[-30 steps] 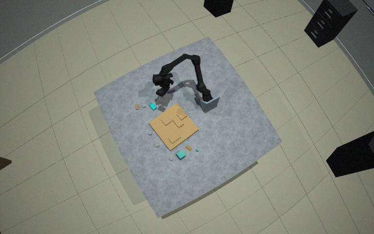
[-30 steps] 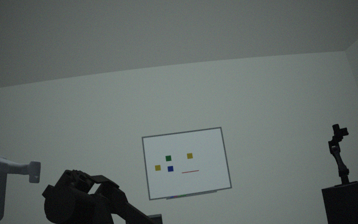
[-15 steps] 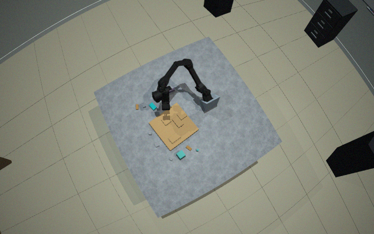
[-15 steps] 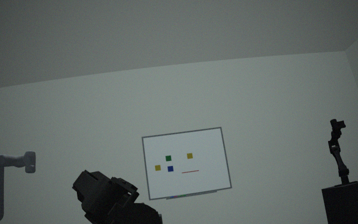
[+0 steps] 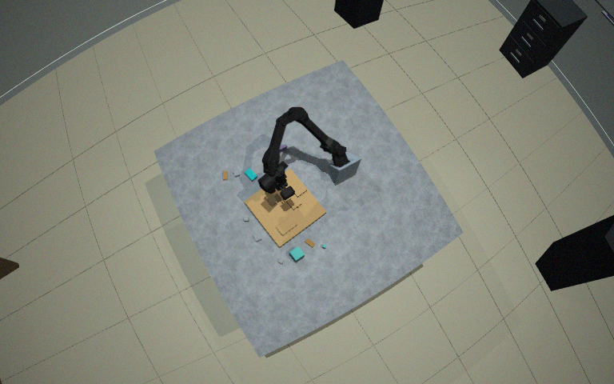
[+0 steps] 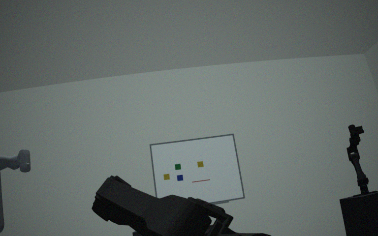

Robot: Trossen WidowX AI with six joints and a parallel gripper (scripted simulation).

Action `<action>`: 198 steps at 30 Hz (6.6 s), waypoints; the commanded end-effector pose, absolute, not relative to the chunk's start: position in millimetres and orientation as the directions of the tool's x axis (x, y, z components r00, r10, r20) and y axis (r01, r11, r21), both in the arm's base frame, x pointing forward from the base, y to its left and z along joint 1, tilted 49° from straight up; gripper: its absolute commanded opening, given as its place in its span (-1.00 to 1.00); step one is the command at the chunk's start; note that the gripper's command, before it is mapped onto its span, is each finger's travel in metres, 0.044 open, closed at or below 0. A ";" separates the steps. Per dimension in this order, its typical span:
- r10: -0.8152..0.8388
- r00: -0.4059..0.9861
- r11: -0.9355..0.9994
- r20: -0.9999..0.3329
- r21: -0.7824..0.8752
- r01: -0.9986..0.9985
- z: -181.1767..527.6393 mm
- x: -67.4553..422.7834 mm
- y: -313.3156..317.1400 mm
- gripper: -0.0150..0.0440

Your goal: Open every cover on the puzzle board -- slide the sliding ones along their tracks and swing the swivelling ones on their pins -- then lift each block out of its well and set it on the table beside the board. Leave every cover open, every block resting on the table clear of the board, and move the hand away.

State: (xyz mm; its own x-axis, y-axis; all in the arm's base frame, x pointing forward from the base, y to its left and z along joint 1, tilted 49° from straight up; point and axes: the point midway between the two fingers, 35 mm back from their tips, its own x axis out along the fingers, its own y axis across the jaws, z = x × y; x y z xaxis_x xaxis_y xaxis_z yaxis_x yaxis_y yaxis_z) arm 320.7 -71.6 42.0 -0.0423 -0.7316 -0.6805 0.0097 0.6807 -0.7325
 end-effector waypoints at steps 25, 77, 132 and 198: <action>-0.749 -0.054 0.663 -0.661 -0.746 -0.063 31.8 318.5 -70.5 -0.49; -0.749 -0.053 0.662 -0.660 -0.747 -0.063 -0.1 316.5 -107.3 -0.49; -0.751 -0.052 0.661 -0.659 -0.748 -0.061 -7.7 357.1 -115.6 -0.49; -0.749 -0.050 0.663 -0.661 -0.746 -0.059 6.2 405.0 -93.7 -0.49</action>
State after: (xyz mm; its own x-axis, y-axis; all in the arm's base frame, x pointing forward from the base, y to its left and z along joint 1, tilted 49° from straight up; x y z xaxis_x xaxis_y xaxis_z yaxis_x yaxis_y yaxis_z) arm 402.9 -97.1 2.4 -0.0509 -0.7521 -0.6571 -0.0670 0.6590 -0.7491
